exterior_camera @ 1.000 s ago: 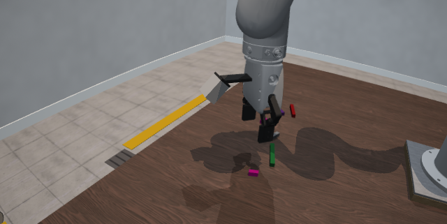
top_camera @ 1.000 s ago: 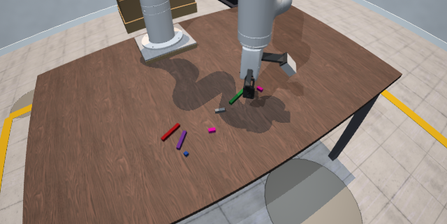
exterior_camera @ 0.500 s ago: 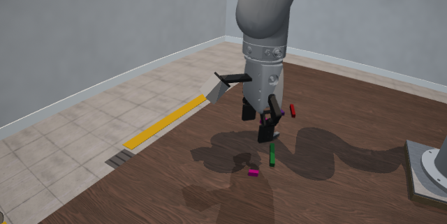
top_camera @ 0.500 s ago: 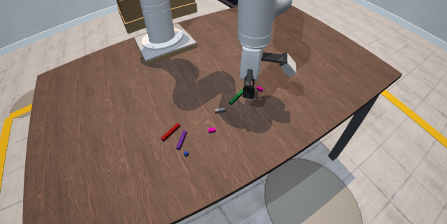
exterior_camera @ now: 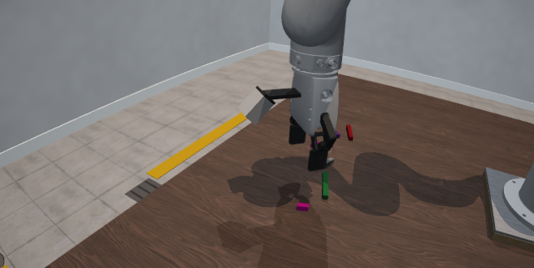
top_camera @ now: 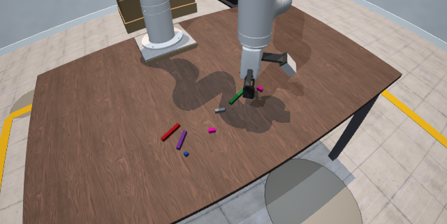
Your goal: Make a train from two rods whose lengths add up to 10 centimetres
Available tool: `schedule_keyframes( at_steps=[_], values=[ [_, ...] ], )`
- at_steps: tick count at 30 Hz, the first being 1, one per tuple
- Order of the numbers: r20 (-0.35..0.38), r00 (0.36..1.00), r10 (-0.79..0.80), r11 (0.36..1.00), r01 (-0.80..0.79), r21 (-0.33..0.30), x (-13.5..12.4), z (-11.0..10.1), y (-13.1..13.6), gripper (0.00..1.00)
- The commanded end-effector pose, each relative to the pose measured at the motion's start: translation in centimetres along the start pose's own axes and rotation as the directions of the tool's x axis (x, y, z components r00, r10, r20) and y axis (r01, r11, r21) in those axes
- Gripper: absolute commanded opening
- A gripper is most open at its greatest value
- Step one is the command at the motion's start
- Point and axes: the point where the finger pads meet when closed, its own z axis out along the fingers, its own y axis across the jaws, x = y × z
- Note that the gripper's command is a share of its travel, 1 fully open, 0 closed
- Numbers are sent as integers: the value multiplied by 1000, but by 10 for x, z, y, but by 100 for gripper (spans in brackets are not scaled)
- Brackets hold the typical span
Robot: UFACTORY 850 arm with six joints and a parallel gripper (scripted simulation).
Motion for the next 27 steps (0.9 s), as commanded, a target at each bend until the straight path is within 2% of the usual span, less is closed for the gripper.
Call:
schedule_keyframes(
  at_steps=[1, 10, 14, 18, 20, 22, 27],
  values=[
    [-2, 1000, 0, 1000, 0, -1, 1, -1, 0, 100],
    [-2, 999, 41, 999, -42, -1, 0, -1, 2, 100],
    [-2, 990, 143, 990, -143, -1, -3, -1, 4, 100],
    [-2, 953, 304, 953, -304, -1, -8, -2, 8, 100],
    [-2, 953, 304, 953, -304, -1, -8, -2, 8, 100],
    [-2, 912, 411, 912, -411, 0, -12, -2, 11, 100],
    [-2, 833, 554, 833, -554, 0, -17, -3, 15, 100]
  ],
)
